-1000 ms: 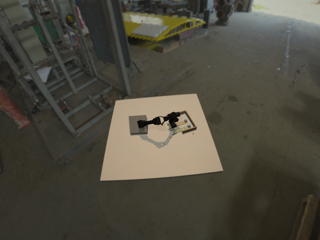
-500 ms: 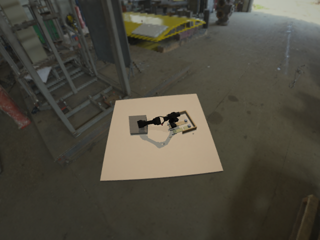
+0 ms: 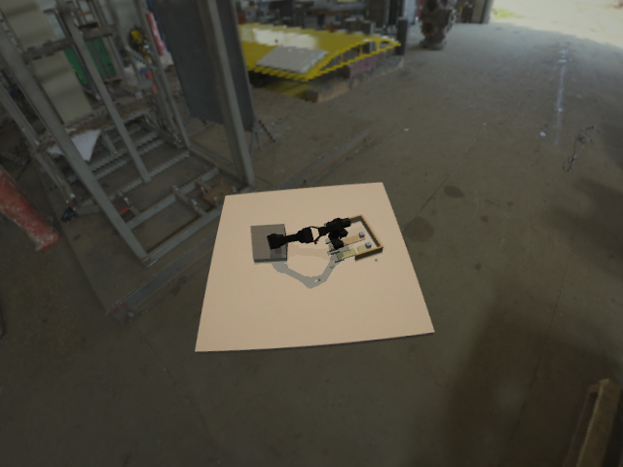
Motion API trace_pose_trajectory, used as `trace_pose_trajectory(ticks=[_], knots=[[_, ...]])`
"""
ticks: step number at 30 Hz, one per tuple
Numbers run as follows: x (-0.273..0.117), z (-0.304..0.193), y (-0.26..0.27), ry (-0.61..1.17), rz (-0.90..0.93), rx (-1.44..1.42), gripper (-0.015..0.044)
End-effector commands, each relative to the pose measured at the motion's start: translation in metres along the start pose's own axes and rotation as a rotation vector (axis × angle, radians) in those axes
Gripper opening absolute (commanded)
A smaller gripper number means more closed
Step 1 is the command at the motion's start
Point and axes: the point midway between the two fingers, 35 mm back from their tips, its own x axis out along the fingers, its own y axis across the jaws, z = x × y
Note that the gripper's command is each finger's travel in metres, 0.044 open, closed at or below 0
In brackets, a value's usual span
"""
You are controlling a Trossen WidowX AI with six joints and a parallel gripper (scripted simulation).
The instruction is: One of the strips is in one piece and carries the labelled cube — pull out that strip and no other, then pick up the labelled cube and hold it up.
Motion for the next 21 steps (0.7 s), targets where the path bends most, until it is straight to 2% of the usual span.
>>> trace_pose_trajectory(ticks=[1,21], knots=[[0.0017,0.0,-0.0008,0.001,-0.004,-0.002,0.0],[0.0034,-0.0012,-0.0007,0.001,-0.004,-0.002,0.0]])
